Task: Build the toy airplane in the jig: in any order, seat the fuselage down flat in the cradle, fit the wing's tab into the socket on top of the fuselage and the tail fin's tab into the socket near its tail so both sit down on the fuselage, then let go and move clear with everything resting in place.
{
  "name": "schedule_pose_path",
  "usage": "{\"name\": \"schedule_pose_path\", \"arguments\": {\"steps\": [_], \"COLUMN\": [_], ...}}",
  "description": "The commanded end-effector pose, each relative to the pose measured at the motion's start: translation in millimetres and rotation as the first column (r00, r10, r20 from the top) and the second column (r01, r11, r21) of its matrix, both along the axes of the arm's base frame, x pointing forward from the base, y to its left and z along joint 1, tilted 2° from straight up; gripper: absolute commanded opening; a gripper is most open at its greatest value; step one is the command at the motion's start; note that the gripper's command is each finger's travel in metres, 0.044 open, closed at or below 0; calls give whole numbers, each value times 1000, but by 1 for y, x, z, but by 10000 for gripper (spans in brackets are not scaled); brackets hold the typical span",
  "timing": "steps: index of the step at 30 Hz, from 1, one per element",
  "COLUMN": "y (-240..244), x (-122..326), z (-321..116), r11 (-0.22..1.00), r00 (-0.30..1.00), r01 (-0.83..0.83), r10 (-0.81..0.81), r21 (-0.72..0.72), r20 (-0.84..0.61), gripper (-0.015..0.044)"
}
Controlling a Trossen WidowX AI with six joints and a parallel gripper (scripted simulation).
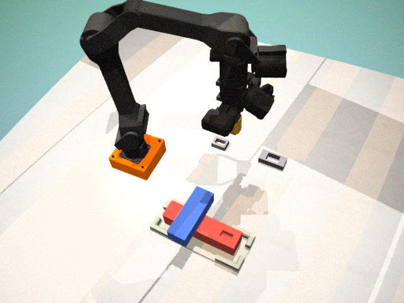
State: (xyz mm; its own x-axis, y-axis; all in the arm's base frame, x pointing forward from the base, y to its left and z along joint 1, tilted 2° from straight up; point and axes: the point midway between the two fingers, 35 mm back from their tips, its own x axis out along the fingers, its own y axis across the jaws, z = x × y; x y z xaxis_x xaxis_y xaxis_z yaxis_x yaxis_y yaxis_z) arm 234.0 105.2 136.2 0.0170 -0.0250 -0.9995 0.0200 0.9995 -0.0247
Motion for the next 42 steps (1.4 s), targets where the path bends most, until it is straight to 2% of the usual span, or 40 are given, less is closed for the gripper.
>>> {"name": "schedule_pose_path", "arguments": {"steps": [1, 42], "y": [-7, -104], "x": [10, 69], "z": [0, -14], "r11": [1000, 1000], "r00": [1000, 1000], "r01": [-2, 12], "r10": [2, -12], "r21": [-3, -10], "r20": [7, 15], "gripper": [0, 0]}}
